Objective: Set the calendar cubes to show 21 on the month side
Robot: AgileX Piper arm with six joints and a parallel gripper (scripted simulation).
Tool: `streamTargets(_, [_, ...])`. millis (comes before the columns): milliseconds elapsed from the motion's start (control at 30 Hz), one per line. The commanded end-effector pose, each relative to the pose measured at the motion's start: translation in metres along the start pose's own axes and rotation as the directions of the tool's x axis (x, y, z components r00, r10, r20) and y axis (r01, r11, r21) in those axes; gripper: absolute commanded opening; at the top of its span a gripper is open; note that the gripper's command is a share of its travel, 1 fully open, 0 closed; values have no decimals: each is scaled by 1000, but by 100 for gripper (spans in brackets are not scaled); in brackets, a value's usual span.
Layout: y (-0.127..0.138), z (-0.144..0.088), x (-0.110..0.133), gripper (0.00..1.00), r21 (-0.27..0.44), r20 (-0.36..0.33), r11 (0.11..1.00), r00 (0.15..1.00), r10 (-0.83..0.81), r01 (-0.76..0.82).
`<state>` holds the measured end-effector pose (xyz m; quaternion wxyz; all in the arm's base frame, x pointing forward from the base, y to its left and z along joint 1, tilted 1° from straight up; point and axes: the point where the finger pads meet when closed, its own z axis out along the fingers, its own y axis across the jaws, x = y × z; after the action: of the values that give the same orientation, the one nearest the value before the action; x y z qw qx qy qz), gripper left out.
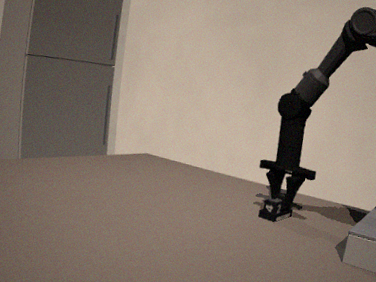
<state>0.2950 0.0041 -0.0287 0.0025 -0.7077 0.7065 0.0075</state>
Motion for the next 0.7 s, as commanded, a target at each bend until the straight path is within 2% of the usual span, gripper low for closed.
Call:
streamTargets(0, [-1, -1, 0, 38, 3, 1, 1000, 1000, 2, -2])
streamTargets(667, [0, 9, 0, 38, -1, 1, 1000, 1000, 1, -1])
